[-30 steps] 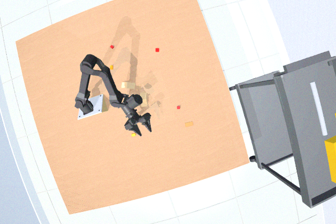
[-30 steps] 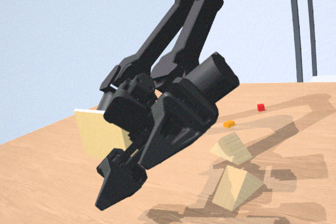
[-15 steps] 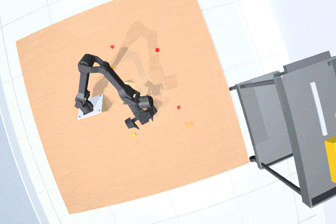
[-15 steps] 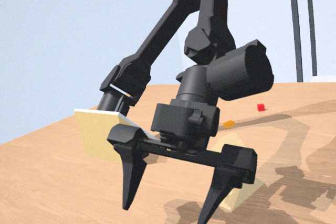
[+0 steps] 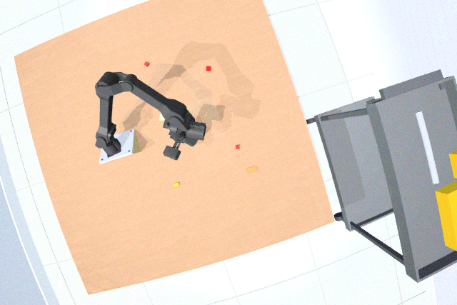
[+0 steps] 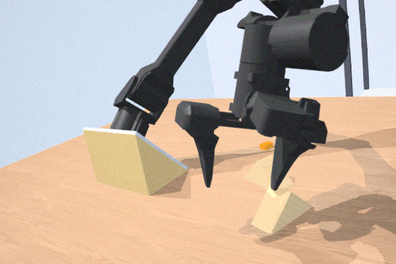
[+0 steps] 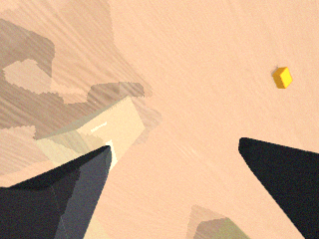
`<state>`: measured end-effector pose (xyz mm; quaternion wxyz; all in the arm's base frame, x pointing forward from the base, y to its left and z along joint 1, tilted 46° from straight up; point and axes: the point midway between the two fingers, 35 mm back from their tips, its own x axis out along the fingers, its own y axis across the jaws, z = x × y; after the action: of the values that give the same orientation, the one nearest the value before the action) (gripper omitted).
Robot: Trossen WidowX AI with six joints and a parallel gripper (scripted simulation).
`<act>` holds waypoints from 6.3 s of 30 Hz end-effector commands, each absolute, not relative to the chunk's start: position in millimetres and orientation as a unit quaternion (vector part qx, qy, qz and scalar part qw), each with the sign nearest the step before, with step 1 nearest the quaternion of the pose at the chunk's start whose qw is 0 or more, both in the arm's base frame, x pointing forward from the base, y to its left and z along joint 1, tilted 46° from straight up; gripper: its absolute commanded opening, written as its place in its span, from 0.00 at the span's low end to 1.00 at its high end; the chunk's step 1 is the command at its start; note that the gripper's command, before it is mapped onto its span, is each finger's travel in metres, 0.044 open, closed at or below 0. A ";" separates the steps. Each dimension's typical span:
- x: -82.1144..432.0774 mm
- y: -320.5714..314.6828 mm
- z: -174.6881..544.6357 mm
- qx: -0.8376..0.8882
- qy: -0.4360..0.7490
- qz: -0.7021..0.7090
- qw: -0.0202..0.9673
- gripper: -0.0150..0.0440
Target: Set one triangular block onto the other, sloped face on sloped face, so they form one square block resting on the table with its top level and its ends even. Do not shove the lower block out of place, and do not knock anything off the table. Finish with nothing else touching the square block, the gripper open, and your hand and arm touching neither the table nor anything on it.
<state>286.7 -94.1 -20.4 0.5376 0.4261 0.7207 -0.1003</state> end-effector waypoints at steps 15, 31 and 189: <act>294.6 -50.7 90.0 0.446 0.707 0.158 0.525 1.00; 294.4 -30.8 72.9 0.444 0.716 0.162 0.514 1.00; 203.8 50.4 63.7 0.446 0.271 -0.152 0.840 1.00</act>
<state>203.7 50.5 63.2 0.8398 0.4463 0.2685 -0.1532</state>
